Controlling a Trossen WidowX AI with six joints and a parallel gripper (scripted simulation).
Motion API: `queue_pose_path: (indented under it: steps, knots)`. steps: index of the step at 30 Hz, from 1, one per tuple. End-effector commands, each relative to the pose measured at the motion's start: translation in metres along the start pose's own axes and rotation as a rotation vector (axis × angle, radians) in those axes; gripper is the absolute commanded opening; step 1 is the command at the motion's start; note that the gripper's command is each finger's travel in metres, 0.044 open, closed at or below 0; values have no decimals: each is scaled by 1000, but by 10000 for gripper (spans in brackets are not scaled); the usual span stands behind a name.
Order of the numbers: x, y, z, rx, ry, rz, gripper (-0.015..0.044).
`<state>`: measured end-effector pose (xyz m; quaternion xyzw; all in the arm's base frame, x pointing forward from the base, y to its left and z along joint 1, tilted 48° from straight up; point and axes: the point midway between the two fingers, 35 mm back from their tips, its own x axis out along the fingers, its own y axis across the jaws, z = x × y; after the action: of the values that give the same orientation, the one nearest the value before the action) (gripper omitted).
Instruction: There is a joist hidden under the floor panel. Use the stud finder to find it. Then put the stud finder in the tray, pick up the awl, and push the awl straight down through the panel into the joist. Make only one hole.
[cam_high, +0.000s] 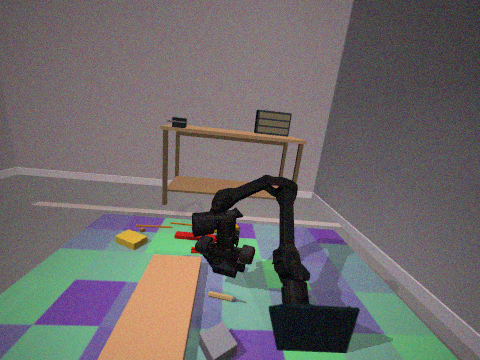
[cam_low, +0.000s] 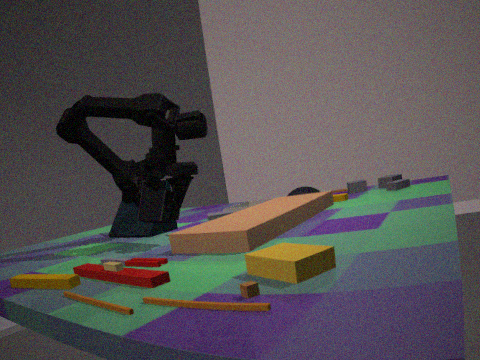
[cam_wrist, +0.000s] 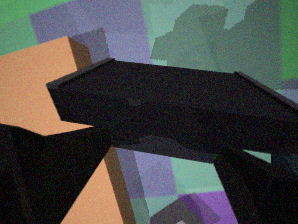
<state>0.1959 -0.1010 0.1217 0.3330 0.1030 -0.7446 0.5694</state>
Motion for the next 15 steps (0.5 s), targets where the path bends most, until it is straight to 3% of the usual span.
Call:
queue_pose_path:
  steps: [1,15]
  knots:
    - [-2,1,2,6,28,6,0]
    - [1,0,4,1,108,3,0]
